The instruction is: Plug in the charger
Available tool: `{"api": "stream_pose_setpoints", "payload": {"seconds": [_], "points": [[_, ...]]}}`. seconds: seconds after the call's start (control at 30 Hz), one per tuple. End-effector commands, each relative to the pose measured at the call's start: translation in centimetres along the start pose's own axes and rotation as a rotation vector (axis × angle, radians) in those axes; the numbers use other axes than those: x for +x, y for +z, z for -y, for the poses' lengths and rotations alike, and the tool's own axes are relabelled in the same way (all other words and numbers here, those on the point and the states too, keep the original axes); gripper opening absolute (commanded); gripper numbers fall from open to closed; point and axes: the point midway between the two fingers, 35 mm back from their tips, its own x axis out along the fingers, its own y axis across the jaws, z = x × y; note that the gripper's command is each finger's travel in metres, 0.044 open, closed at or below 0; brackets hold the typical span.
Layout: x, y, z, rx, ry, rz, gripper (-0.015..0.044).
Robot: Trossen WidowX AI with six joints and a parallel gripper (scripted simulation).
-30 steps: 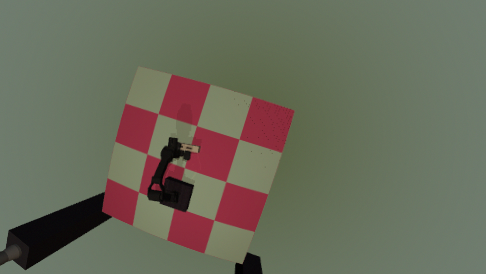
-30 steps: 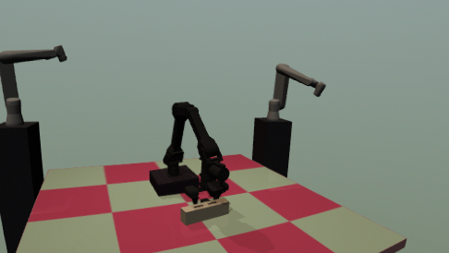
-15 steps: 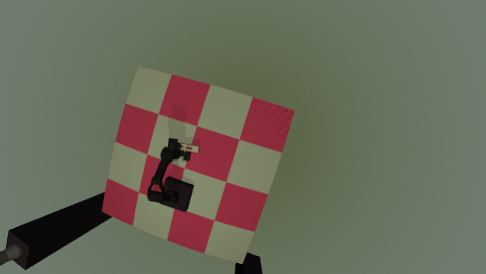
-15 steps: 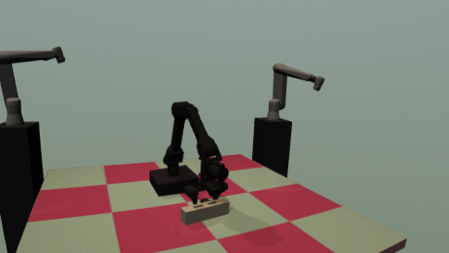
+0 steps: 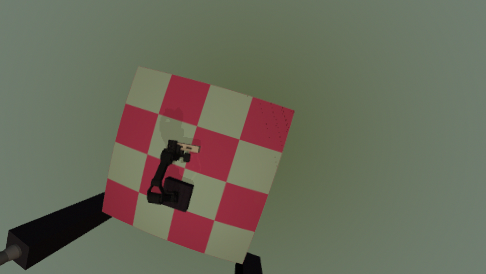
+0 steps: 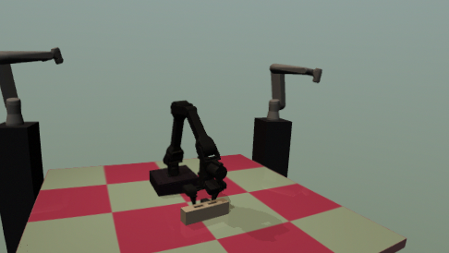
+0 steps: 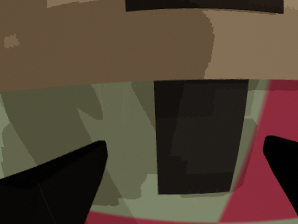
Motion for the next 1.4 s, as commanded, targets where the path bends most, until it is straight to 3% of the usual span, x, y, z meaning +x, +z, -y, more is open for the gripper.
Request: {"api": "stream_pose_setpoints", "payload": {"seconds": [0.0, 1.37], "points": [[0.1, -0.7, 0.0, 0.0, 0.002, -0.005, 0.044], [-0.1, -4.5, 0.0, 0.005, -0.009, 0.024, 0.044]]}}
